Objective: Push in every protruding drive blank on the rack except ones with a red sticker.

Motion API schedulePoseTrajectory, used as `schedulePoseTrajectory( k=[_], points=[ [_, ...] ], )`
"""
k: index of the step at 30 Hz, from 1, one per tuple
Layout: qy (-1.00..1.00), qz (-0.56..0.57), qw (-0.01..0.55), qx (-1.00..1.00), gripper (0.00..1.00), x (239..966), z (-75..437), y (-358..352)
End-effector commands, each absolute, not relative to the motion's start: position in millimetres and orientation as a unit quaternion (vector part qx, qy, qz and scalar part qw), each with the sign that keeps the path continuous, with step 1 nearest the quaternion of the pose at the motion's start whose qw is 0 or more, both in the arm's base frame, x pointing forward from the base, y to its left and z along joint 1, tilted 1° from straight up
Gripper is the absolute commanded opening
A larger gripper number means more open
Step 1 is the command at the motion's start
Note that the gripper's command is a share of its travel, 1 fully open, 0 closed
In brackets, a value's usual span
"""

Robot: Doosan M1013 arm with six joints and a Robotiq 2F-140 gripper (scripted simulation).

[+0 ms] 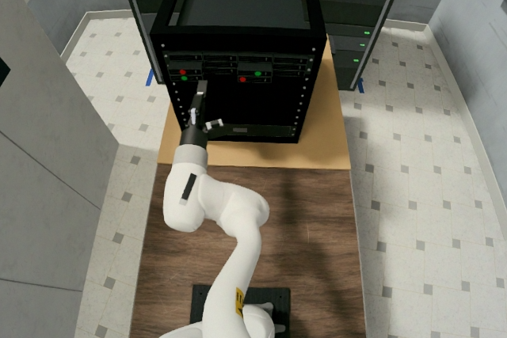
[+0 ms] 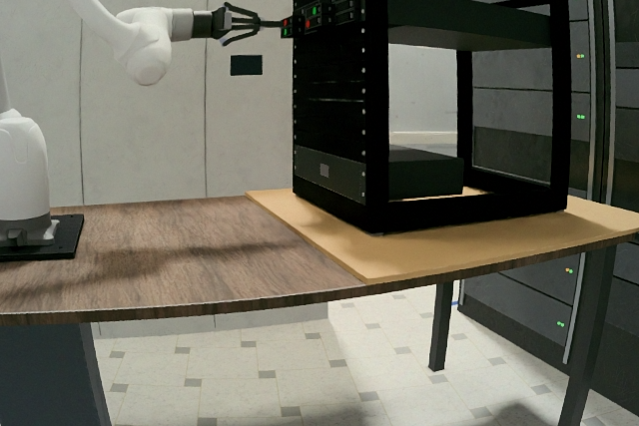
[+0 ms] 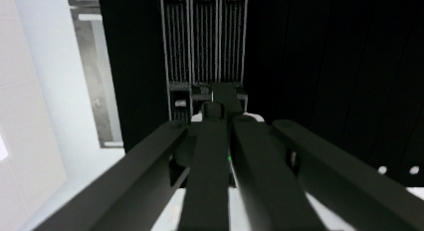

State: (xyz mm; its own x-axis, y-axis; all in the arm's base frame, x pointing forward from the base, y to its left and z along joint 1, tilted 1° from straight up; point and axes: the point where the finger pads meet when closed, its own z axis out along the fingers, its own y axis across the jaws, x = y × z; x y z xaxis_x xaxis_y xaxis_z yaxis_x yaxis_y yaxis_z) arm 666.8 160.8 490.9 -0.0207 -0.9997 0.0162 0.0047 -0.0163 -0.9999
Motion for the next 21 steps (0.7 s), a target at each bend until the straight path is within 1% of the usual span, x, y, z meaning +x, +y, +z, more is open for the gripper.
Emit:
schedulePoseTrajectory(
  k=[1,9,11,21],
  points=[
    [0.499,-0.510,0.493,-0.498,0.10,664.2,494.1,140.4],
    [0.499,-0.510,0.494,-0.498,0.10,657.1,499.6,90.3],
    [0.499,-0.510,0.494,-0.498,0.10,657.1,499.6,90.3],
    [0.499,-0.510,0.494,-0.498,0.10,650.0,505.0,40.5]
  ],
)
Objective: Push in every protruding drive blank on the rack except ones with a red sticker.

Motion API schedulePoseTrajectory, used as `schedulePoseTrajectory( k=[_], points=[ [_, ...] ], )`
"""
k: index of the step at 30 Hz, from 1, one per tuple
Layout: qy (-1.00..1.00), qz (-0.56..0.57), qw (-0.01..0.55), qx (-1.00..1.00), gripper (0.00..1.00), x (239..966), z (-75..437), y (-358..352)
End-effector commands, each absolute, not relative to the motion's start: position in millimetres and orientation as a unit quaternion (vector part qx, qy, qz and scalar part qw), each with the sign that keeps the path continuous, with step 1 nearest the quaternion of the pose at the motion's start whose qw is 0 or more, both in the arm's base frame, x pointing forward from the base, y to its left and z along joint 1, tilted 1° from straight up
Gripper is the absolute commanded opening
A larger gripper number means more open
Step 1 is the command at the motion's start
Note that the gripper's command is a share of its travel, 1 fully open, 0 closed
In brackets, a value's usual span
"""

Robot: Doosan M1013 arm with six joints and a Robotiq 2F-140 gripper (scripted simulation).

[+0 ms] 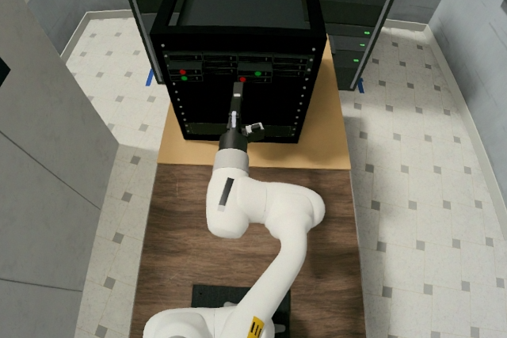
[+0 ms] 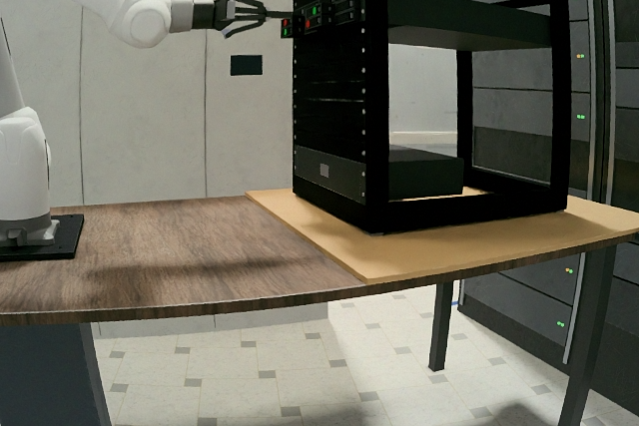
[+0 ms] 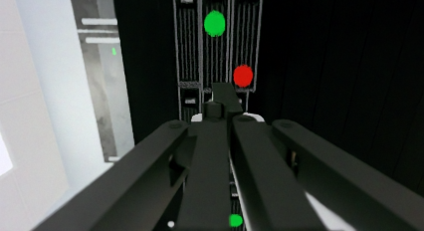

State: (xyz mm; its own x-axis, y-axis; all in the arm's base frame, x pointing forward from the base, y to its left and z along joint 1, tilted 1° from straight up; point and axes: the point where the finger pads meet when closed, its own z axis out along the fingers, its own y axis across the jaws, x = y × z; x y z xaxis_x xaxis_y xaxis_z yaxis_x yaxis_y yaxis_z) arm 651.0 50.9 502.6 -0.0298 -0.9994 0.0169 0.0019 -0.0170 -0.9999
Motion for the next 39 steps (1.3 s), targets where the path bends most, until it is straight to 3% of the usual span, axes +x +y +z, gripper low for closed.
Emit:
schedulePoseTrajectory(
  k=[1,29,39],
  points=[
    [0.499,-0.510,0.494,-0.498,0.10,649.4,505.4,36.8],
    [0.499,-0.510,0.493,-0.498,0.10,644.9,509.0,3.8],
    [0.499,-0.510,0.493,-0.498,0.10,683.7,509.3,3.1]
  ],
)
